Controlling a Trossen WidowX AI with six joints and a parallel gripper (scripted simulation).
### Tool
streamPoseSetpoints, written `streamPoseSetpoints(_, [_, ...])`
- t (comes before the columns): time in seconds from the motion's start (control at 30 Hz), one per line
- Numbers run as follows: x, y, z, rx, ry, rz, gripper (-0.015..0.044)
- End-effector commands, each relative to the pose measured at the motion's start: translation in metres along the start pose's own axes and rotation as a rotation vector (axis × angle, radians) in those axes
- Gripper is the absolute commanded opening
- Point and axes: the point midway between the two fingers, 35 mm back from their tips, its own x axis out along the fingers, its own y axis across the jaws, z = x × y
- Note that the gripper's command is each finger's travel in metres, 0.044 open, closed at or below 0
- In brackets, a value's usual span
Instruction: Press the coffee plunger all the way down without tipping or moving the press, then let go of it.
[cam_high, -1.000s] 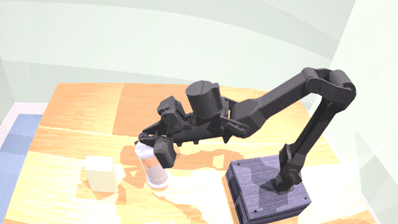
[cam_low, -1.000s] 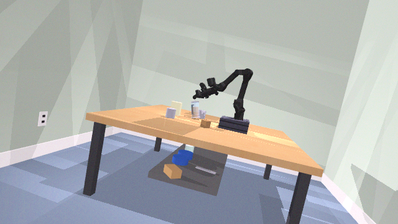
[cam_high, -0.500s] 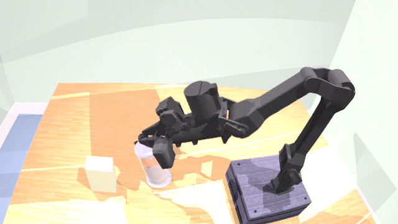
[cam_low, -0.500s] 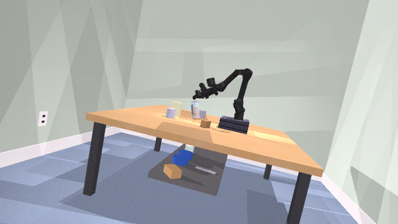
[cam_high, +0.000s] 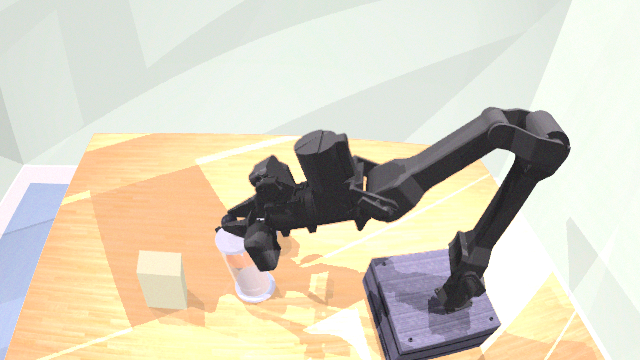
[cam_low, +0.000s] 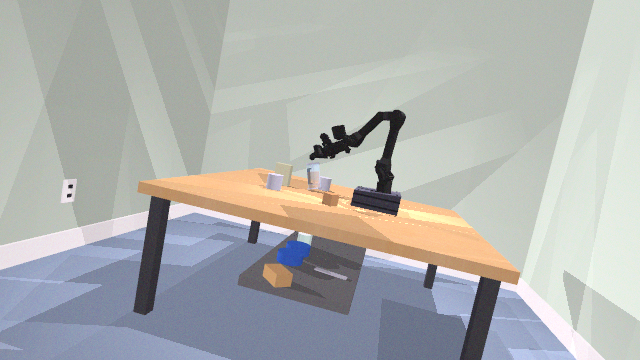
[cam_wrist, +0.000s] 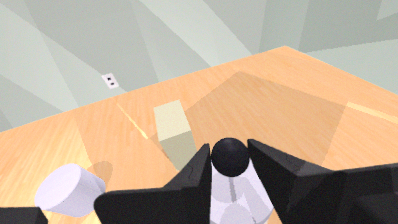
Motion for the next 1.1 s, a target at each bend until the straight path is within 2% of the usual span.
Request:
streamPoseSetpoints(0.0, [0.000,0.000,0.000,0.000,0.002,0.000,0.0119])
streamPoseSetpoints(0.13, [0.000,0.000,0.000,0.000,0.002,0.000,0.0119])
streamPoseSetpoints(0.53, [0.000,0.000,0.000,0.000,0.002,0.000,0.0434])
streamPoseSetpoints(0.83, [-0.009,-0.002,0.010,0.001,-0.012,-0.004,0.0440])
streamPoseSetpoints(1.07, [-0.066,-0.004,0.033,0.007,0.014,-0.007,0.0440])
